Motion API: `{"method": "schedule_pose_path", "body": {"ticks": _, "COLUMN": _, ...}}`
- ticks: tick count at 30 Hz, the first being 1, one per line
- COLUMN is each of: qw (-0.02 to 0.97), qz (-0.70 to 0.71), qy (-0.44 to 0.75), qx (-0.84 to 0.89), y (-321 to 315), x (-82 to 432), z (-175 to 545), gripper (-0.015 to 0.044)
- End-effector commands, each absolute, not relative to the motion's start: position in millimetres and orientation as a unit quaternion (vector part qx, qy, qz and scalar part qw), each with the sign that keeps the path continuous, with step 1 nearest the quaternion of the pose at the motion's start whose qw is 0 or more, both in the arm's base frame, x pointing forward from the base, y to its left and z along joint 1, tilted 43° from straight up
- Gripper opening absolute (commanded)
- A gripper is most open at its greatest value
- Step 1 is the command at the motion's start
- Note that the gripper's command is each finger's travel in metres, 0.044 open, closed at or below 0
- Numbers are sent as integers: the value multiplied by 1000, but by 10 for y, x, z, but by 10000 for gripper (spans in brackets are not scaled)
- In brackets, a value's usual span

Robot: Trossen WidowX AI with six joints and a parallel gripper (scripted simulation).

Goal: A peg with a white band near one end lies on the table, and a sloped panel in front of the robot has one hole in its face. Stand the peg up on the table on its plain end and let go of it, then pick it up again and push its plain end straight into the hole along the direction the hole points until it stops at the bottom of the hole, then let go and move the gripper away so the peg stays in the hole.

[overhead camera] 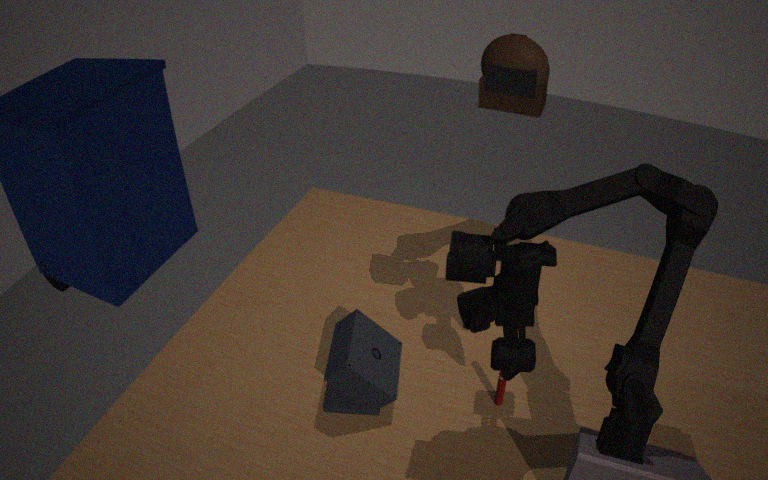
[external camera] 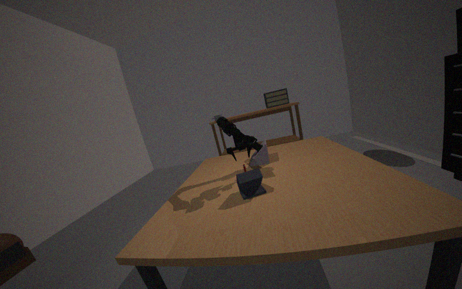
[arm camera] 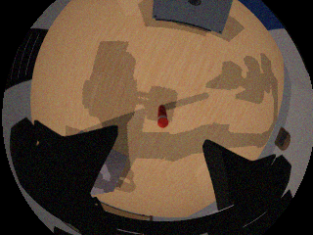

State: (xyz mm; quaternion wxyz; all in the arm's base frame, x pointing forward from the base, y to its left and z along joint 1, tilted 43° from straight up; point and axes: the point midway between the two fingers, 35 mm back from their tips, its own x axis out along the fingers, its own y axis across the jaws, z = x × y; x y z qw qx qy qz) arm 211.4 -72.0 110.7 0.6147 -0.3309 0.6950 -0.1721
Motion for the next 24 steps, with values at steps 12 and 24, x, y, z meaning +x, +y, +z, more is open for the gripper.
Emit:
{"method": "schedule_pose_path", "body": {"ticks": 12, "qw": 667, "qz": -303, "qy": 648, "qx": -210, "y": -780, "x": 2122, "z": 1054, "gripper": 440}}
{"method": "schedule_pose_path", "body": {"ticks": 24, "qw": 692, "qz": -403, "qy": 591, "qx": -101, "y": -827, "x": 2119, "z": 1004, "gripper": 440}}
